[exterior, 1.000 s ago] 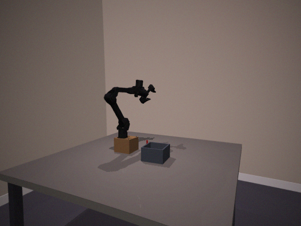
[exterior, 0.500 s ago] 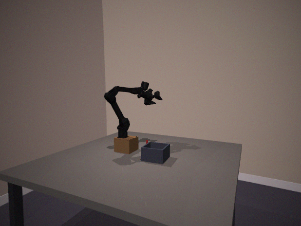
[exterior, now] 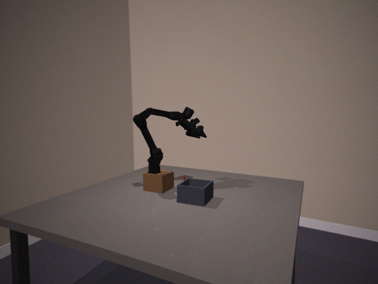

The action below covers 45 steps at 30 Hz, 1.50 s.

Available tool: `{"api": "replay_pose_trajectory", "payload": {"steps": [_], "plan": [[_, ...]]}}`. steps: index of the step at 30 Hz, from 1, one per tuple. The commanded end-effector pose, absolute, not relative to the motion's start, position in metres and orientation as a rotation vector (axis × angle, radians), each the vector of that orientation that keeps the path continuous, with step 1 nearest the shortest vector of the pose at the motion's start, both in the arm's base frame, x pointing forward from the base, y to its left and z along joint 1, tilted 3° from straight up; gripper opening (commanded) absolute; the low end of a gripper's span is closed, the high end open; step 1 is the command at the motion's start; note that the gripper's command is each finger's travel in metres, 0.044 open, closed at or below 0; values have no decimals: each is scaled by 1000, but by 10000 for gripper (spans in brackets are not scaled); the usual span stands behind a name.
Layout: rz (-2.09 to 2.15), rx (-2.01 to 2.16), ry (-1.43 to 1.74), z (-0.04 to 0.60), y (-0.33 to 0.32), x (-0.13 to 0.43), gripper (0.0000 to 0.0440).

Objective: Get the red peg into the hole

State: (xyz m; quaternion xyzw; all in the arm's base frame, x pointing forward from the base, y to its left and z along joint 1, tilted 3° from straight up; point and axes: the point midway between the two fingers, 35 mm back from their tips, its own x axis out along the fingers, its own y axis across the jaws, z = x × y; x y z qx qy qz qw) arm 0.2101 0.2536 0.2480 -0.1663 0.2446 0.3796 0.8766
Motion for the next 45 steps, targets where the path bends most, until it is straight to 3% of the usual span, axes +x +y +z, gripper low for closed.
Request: {"api": "replay_pose_trajectory", "payload": {"steps": [1, 21, 45], "plan": [[728, -299, 590, 234, 245, 216, 440], [263, 3, 1058, 147, 186, 227, 440], [-470, 284, 1417, 60, 116, 194, 431]]}}
